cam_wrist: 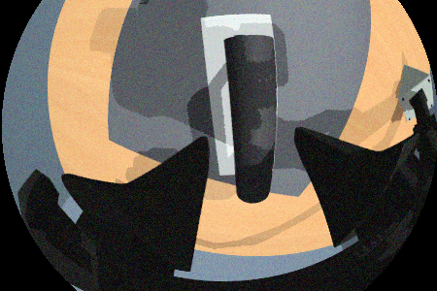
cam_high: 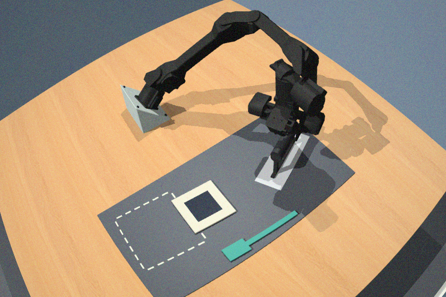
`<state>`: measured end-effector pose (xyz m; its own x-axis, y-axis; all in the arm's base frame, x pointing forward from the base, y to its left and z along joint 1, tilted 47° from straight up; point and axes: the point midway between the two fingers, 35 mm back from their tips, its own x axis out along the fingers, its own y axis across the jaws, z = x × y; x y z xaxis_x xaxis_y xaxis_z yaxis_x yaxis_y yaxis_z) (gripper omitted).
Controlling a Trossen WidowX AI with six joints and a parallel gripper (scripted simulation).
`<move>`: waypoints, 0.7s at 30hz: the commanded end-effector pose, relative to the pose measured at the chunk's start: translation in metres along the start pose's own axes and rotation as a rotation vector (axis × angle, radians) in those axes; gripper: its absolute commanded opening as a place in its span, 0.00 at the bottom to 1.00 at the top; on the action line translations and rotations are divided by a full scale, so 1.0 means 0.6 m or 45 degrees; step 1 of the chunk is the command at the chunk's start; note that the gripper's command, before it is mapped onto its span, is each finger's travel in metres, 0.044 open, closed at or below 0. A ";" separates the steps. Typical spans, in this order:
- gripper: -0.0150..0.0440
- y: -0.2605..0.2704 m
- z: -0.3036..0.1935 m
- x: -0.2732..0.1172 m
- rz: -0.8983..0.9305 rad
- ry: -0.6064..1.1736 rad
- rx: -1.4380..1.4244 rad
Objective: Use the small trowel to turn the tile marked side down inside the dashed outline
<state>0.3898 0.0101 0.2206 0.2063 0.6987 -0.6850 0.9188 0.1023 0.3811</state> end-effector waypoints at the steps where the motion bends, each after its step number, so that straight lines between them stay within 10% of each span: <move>1: 0.71 -0.002 0.000 0.015 -0.011 0.004 0.011; 12: 0.71 -0.004 -0.001 0.040 -0.022 0.011 0.020; 21: 0.47 -0.004 -0.001 0.040 -0.022 0.011 0.020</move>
<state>0.3928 0.0268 0.2047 0.1891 0.7041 -0.6845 0.9255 0.1052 0.3639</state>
